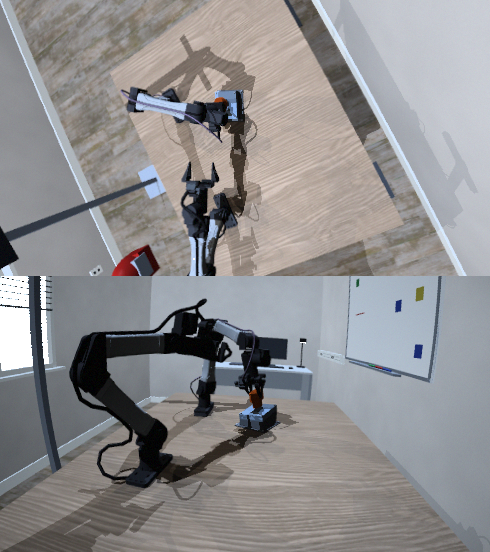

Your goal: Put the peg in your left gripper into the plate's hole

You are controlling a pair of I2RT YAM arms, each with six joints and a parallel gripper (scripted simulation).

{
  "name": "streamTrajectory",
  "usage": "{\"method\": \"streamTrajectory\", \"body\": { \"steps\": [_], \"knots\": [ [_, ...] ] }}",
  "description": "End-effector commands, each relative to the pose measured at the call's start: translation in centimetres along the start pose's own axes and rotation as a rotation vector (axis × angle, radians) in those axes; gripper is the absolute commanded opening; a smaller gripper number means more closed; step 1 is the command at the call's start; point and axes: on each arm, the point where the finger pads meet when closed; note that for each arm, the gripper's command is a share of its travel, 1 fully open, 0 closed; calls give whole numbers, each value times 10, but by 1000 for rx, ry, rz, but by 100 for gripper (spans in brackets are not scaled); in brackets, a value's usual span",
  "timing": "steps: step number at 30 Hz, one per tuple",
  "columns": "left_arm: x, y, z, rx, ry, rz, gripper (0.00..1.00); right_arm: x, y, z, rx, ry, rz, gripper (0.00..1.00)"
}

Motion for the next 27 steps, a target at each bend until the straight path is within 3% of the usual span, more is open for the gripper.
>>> {"method": "streamTrajectory", "body": {
  "steps": [1, 27],
  "knots": [
    [3, 2, -1, -16, 15, 0, 40, -10, 3, -3, -5, -30, 2, 100],
    [1, 9, -1, -15, 21, 6, 40, -10, 3, -3, -5, -30, 2, 100]
  ]
}}
Point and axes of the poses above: on each arm, the point where the finger pads meet when closed, its own z axis out along the fingers, its own y axis across the jaws, x = y × z, and after that the axes turned 13 degrees about z, right-handed
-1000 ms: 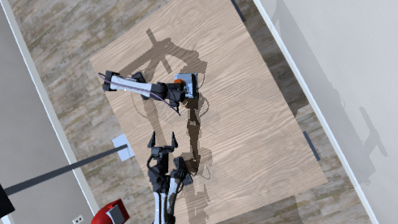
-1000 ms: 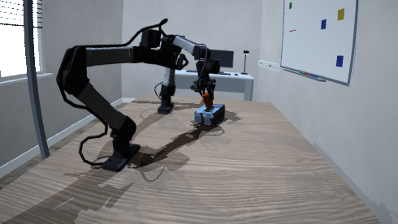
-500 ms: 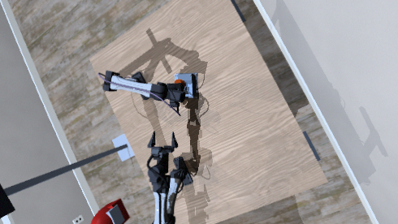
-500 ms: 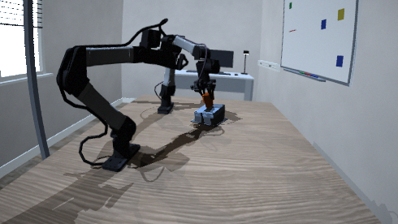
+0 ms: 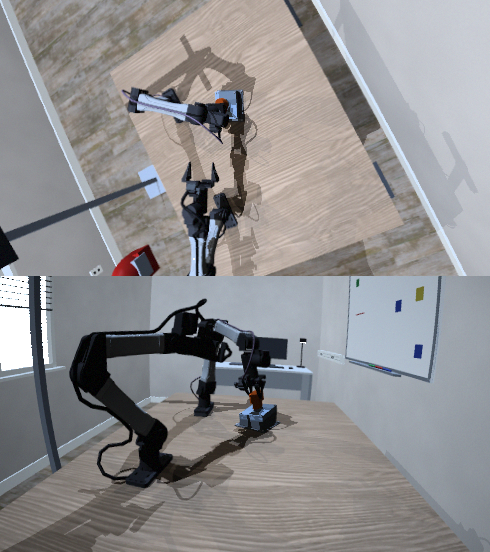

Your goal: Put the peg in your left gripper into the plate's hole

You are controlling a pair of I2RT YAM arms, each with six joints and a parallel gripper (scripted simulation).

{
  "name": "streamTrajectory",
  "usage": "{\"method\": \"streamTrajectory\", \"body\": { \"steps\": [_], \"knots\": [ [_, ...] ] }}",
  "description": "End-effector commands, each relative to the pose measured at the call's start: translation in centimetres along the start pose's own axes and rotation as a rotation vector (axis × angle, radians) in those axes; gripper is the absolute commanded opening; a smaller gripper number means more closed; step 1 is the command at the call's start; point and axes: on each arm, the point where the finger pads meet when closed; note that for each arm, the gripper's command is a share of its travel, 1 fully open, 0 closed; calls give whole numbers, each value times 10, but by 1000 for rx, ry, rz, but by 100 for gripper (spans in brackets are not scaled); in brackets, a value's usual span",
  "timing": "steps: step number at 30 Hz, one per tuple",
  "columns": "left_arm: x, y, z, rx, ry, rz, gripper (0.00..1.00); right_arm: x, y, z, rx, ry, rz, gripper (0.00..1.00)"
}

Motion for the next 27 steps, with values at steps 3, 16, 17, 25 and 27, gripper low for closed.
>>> {"method": "streamTrajectory", "body": {
  "steps": [3, 16, 17, 25, 27],
  "knots": [
    [5, 8, -5, -18, 17, -8, 40, -10, 4, -3, -5, -30, 2, 100],
    [7, 4, -4, -49, 13, -20, 40, -10, 4, -3, -5, -30, 2, 100],
    [6, 4, 0, -39, 13, -15, 40, -10, 4, -3, -5, -30, 2, 100],
    [7, 3, 2, -50, 15, -20, 40, -10, 4, -3, -5, -30, 2, 100],
    [7, 3, 4, -48, 15, -22, 40, -10, 4, -3, -5, -30, 2, 100]
  ]
}}
Point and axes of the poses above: on each arm, the point where the finger pads meet when closed, its own z axis out along the fingers, its own y axis across the jaws, x = y × z, and after that the axes turned 13 degrees about z, right-handed
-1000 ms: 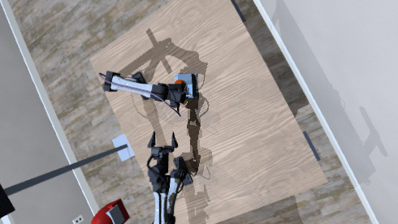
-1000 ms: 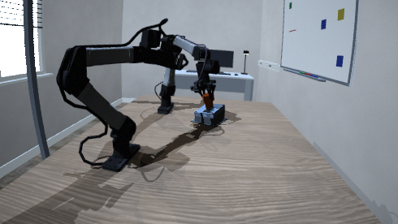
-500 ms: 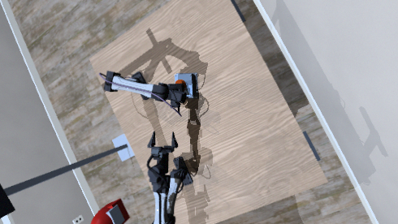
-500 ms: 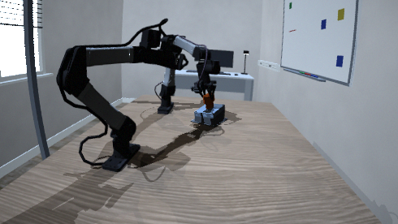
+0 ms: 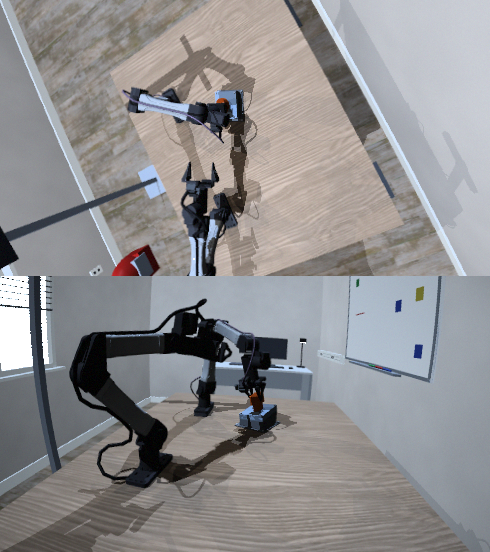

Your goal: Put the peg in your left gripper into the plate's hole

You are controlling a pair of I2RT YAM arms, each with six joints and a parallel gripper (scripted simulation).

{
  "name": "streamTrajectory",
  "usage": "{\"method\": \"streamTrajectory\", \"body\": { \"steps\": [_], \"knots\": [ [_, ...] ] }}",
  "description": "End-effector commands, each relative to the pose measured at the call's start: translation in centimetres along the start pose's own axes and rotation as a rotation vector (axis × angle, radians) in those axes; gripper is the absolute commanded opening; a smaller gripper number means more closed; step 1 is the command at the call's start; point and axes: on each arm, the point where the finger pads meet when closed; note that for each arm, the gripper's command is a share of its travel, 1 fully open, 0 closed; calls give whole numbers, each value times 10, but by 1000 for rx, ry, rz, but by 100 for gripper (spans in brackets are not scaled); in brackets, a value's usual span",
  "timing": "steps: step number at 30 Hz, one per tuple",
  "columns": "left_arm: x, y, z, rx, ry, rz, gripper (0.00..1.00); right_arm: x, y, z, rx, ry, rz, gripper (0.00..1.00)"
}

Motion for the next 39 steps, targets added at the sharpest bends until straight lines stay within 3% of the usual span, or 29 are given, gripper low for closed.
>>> {"method": "streamTrajectory", "body": {
  "steps": [1, 8, 30, 39],
  "knots": [
    [7, 1, -2, -28, 14, -15, 40, -10, 4, -3, -6, -30, 2, 100],
    [6, 0, -6, 16, 16, -15, 40, -10, 4, -3, -6, -30, 2, 100],
    [7, 7, -21, -52, 2, -27, 40, -10, 4, -3, -6, -30, 2, 100],
    [8, 2, -14, -42, 3, -21, 40, -10, 4, -3, -6, -30, 2, 100]
  ]
}}
Point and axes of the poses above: on each arm, the point where the finger pads meet when closed, its own z axis out along the fingers, its own y axis across the jaws, x = y × z, and after that the axes turned 13 degrees about z, right-handed
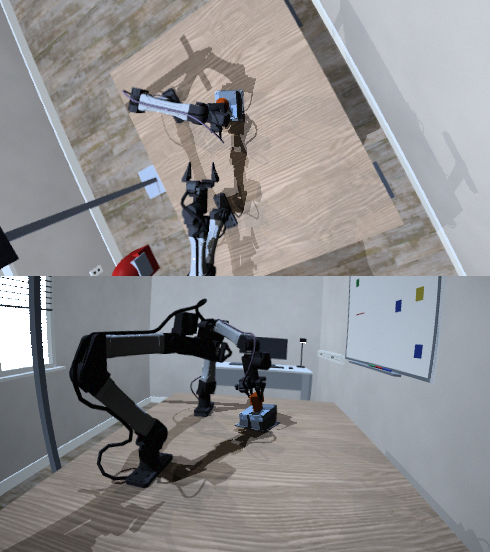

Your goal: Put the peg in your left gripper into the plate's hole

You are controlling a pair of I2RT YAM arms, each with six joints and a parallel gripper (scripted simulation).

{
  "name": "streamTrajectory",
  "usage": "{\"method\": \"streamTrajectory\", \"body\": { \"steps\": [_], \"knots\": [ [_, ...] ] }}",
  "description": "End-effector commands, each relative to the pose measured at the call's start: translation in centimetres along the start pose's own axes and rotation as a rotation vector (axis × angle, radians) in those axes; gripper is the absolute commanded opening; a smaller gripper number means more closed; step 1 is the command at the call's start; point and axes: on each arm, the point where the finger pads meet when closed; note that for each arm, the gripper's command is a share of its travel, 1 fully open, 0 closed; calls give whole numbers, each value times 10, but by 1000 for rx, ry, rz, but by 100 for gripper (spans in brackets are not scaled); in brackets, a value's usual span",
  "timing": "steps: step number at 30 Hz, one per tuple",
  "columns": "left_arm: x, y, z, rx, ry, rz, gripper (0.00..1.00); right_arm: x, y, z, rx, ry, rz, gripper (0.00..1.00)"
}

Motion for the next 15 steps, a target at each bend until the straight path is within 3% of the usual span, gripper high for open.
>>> {"method": "streamTrajectory", "body": {
  "steps": [1, 15],
  "knots": [
    [8, 4, -14, -57, 4, -21, 40, -10, 4, -3, -6, -30, 2, 100],
    [8, 5, -8, -42, 11, -16, 40, -10, 4, -3, -6, -30, 2, 100]
  ]
}}
Point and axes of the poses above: on each arm, the point where the finger pads meet when closed, its own z axis out along the fingers, its own y axis across the jaws, x = y × z, and after that the axes turned 13 degrees about z, right-handed
